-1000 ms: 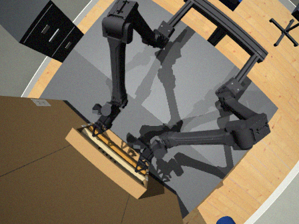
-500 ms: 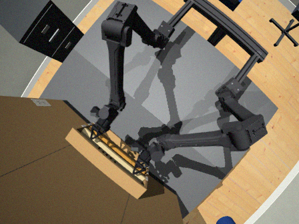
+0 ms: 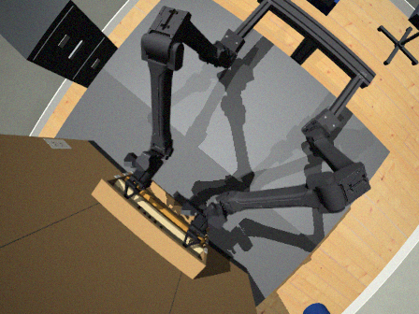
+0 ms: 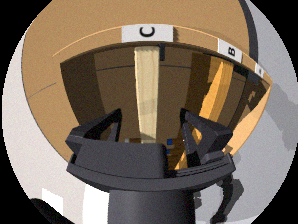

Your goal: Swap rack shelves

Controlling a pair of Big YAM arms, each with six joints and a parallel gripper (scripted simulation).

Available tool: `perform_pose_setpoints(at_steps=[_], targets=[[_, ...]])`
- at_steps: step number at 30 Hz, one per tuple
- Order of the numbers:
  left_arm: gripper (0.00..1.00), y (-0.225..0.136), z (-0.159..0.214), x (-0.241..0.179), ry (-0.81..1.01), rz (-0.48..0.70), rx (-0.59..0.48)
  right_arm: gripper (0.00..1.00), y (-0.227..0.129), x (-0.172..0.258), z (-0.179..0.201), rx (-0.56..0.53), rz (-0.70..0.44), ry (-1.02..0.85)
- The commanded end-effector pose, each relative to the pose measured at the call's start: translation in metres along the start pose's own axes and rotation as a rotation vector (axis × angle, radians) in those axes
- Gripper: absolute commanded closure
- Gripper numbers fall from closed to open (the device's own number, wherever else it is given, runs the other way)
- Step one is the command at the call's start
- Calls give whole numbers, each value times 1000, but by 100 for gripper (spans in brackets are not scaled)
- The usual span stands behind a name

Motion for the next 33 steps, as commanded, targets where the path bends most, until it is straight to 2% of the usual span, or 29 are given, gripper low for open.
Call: perform_pose_setpoints(at_steps=[1, 7, 11, 12, 14, 18, 21, 23, 26, 27, 31, 32, 33], targets=[[16, 26, -2, 12, -19, -25, 1, 16, 31, 10, -6, -19, -29, 11], [16, 31, -5, 10, -20, -23, -3, 16, 29, 11, -5, -20, -37, 8], [16, 30, -1, 2, -17, -21, -1, 49, 22, 12, -1, -13, -35, 11], [24, 27, 0, -4, -12, -9, 0, 57, 22, 12, -2, -14, -34, 10], [41, 25, 0, 12, -17, -29, 0, 73, 21, 12, -2, -14, -36, 11], [73, 24, 0, 10, -17, -27, -1, 82, 19, 11, -2, -15, -36, 10], [79, 21, -5, 10, -13, -23, -6, 90, 18, 10, -1, -11, -30, 7], [79, 21, -5, 10, -13, -23, -6, 90, 18, 10, -1, -11, -30, 7], [85, 19, -5, 10, -12, -21, -6, 100, 16, 11, -2, -11, -30, 7], [88, 19, -5, 10, -12, -20, -6, 89, 16, 11, -2, -11, -30, 7], [100, 18, -5, 10, -12, -20, -6, 88, 16, 11, -2, -11, -30, 7], [100, 17, -5, 10, -12, -20, -6, 88, 15, 12, -2, -11, -30, 7], [89, 16, -5, 11, -12, -20, -6, 88, 14, 12, -2, -11, -30, 7]])
Point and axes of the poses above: on each arm, the point where the finger pads meet when closed, its own y axis out along the fingers, its own x axis across the jaws, z = x × y, the point moved 1 cm from there along -y, back along the fingers, and after that the axes turned 12 degrees about -y, right-handed, at the moved point
